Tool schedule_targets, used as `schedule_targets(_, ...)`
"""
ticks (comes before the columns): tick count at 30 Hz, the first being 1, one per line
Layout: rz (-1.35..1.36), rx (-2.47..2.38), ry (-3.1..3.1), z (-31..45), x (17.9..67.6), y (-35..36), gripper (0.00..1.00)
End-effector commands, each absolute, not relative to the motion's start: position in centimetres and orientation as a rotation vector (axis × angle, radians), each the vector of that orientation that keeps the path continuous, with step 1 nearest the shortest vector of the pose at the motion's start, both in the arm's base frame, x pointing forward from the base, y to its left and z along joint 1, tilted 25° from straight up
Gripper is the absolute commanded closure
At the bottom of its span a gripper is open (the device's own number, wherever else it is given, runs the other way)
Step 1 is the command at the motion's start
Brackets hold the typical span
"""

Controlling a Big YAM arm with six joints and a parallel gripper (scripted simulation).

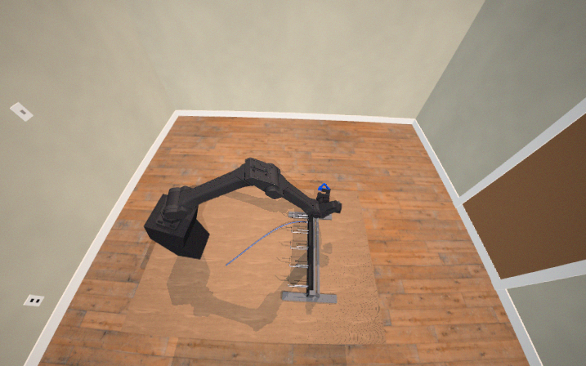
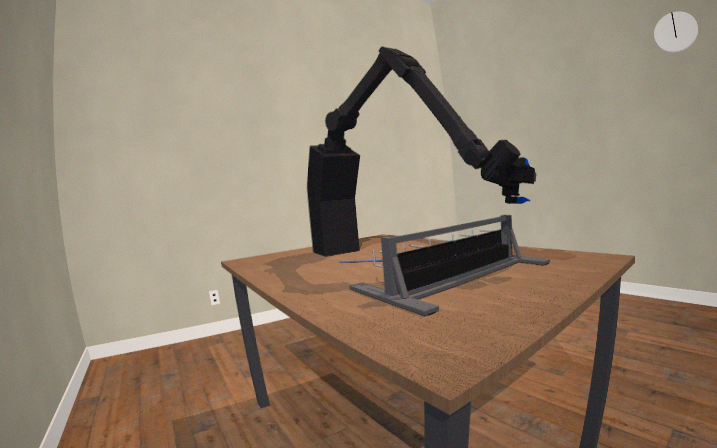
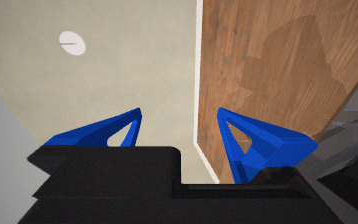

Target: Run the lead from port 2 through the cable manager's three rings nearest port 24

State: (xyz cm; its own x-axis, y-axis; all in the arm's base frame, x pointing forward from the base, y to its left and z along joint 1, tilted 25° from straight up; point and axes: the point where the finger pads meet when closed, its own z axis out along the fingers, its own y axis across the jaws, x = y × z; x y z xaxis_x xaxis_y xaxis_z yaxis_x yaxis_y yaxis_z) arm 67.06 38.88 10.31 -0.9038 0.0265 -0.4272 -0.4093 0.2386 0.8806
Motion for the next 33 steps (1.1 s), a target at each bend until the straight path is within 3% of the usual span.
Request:
schedule_targets(1, 1.706, -0.364, 2.151, 11.2, 67.1, 39.0, 0.00)
schedule_targets(17, 1.706, -0.364, 2.151, 11.2, 67.1, 39.0, 0.00)
schedule_targets(33, 1.488, -0.354, 2.031, 19.5, 68.7, 34.4, 0.00)
